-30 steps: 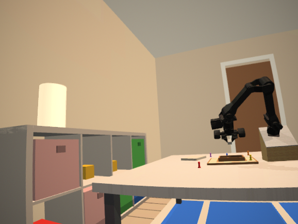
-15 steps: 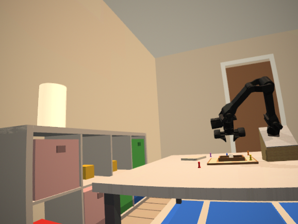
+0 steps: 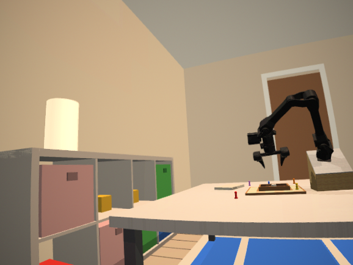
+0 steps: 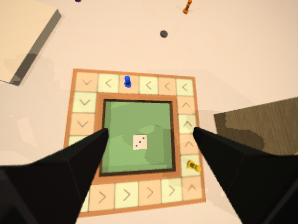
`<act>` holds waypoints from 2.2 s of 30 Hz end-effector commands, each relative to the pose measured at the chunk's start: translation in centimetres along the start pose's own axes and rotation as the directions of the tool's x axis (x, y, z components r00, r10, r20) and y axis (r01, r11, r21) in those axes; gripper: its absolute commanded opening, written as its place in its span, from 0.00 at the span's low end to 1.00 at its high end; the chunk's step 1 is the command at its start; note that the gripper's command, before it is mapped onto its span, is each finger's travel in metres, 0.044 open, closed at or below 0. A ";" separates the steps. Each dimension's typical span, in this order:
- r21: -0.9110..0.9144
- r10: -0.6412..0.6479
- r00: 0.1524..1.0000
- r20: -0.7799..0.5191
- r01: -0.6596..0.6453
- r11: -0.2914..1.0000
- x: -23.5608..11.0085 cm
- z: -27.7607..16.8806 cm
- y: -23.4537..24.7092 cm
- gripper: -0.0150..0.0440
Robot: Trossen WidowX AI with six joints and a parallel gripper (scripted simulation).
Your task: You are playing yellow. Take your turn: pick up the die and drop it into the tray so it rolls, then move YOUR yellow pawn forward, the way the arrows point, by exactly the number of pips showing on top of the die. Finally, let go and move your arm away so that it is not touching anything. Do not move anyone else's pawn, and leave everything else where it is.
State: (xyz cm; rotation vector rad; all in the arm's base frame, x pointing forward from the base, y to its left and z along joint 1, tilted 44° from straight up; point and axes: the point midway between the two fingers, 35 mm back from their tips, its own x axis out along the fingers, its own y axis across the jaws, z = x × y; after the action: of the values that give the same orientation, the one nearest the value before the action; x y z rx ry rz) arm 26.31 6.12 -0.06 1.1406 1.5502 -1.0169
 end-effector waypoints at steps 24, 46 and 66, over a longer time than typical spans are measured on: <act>-0.822 0.066 0.877 -0.476 -0.471 0.320 1.6 -4.8 -5.0 0.59; -0.676 0.071 0.854 -0.515 -0.355 -0.645 2.2 -7.8 -10.2 0.59; -0.676 0.070 0.854 -0.515 -0.355 -0.645 3.4 -8.3 -10.3 0.59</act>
State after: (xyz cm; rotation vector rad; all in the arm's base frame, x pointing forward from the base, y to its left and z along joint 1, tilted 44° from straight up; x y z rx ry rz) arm 14.59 11.72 0.17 -0.0428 1.2170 1.2090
